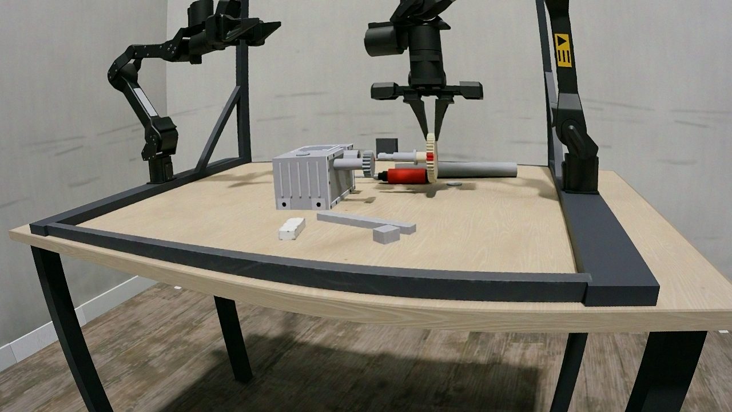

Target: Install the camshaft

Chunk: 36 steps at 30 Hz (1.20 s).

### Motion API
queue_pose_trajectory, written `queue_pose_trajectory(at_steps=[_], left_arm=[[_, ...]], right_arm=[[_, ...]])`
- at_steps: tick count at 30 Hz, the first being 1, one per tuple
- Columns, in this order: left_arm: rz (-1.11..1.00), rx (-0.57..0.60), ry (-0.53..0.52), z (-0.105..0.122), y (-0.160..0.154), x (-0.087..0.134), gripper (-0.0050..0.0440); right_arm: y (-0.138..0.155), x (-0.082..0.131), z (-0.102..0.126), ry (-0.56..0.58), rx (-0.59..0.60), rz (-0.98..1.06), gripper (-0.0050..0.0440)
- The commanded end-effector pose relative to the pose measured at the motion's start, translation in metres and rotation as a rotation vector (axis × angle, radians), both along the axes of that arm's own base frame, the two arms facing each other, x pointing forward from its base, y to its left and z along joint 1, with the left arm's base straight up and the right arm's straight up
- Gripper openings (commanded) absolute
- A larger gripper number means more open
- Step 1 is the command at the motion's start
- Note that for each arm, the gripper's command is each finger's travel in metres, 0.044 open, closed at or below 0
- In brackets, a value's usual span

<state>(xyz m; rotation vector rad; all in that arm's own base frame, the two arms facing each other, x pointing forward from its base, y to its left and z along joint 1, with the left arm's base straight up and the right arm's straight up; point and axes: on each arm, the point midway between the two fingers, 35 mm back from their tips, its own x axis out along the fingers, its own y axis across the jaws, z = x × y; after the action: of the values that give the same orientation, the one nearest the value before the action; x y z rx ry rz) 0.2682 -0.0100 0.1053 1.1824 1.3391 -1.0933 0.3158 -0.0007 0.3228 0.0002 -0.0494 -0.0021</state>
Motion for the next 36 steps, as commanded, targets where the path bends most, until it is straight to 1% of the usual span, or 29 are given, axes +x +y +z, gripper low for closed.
queue_pose_trajectory(at_steps=[1, 6, 26, 28, 29, 36], left_arm=[[0.004, 0.007, 0.003, 0.000, 0.000, -0.001, -0.0050], [0.000, 0.006, -0.009, 0.003, 0.001, 0.008, -0.0050], [0.000, 0.005, -0.015, 0.005, 0.003, 0.024, -0.0050], [0.001, 0.003, -0.045, 0.013, 0.003, 0.023, -0.0050], [0.000, 0.005, -0.020, 0.005, 0.004, 0.027, -0.0050], [0.002, 0.006, -0.024, 0.006, 0.005, 0.034, -0.0050]], right_arm=[[0.003, -0.002, 0.016, -0.039, 0.004, 0.012, 0.0400], [0.003, -0.002, 0.016, -0.039, 0.004, 0.012, 0.0400], [0.003, -0.002, 0.016, -0.039, 0.004, 0.012, 0.0400], [0.003, -0.002, 0.016, -0.039, 0.004, 0.012, 0.0400], [0.003, -0.002, 0.016, -0.039, 0.004, 0.012, 0.0400], [0.003, -0.002, 0.016, -0.039, 0.004, 0.012, 0.0400]])
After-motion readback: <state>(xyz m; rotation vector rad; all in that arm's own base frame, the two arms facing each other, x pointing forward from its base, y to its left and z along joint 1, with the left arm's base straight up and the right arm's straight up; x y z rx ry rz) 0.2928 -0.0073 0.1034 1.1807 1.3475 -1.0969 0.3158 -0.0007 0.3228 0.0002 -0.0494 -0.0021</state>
